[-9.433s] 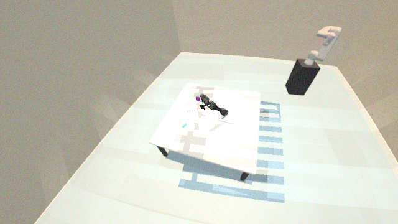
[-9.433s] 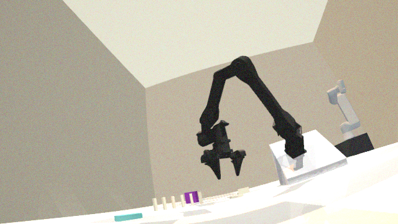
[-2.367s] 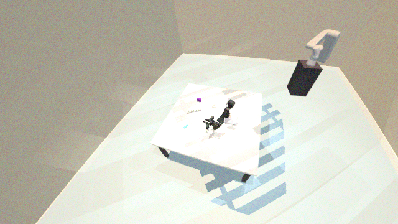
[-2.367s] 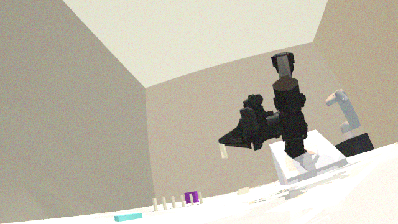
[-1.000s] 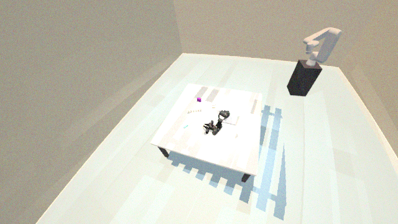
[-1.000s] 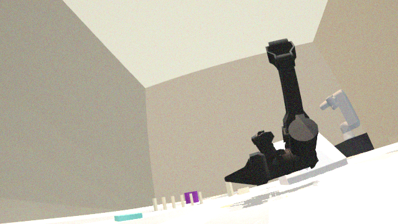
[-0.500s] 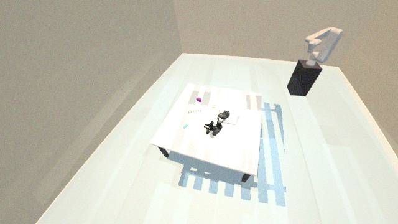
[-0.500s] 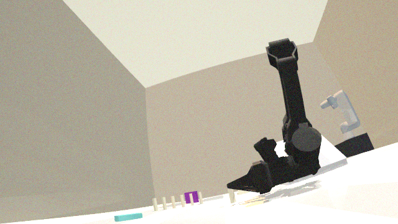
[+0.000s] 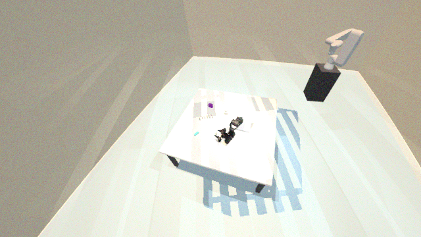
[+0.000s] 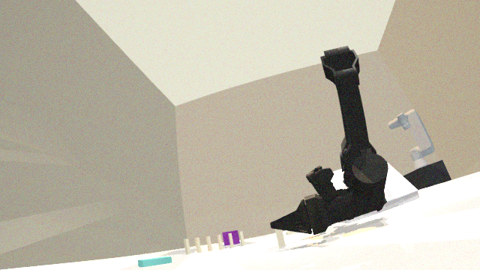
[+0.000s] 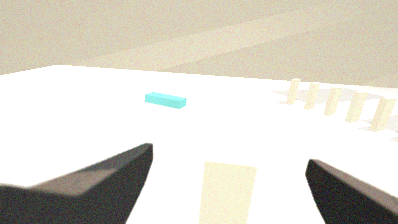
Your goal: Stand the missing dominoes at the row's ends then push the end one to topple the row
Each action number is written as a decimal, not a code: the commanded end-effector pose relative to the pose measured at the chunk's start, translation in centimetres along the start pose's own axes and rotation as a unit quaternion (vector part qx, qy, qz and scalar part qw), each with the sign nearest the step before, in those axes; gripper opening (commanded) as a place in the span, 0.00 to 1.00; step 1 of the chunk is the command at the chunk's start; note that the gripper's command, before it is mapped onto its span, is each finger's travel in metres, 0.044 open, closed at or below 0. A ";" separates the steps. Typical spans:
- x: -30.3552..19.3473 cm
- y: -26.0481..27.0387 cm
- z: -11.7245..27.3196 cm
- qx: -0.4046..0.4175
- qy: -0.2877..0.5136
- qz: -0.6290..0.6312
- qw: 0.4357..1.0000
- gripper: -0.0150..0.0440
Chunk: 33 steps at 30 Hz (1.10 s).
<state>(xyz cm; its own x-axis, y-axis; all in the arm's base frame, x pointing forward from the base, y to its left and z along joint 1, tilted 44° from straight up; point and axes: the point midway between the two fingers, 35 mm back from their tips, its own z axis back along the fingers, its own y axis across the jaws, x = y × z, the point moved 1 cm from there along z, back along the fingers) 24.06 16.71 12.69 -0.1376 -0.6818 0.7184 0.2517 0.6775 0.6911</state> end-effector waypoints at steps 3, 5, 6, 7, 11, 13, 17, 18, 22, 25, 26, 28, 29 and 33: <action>1.1 0.1 0.0 0.000 -0.001 -0.002 1.000 1.00; 2.6 0.2 0.0 0.000 0.000 -0.002 1.000 1.00; 3.3 0.2 0.0 0.000 0.000 -0.001 1.000 1.00; 4.0 0.1 0.0 0.000 0.000 -0.001 1.000 1.00; 5.0 0.0 0.0 0.000 0.000 0.000 1.000 1.00; 5.0 0.1 -0.1 0.000 0.001 0.001 1.000 1.00; 5.0 1.0 -1.7 -0.002 0.030 0.032 0.999 1.00; 4.8 1.2 -2.2 -0.003 0.043 0.049 0.998 1.00; 4.2 2.2 -5.2 -0.008 0.129 0.140 0.982 1.00; 5.6 1.7 -7.0 -0.026 0.140 0.120 0.983 1.00; 5.5 1.6 -7.3 -0.027 0.156 0.133 0.978 1.00; 5.2 1.4 -7.8 -0.029 0.190 0.156 0.969 1.00; 5.0 1.3 -8.0 -0.031 0.207 0.167 0.963 1.00; 4.7 0.7 -8.7 -0.035 0.282 0.205 0.937 1.00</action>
<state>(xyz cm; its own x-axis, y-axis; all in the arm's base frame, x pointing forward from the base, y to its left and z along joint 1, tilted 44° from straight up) 31.37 12.01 16.47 0.3721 -0.4773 0.7960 0.2673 0.8764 0.4006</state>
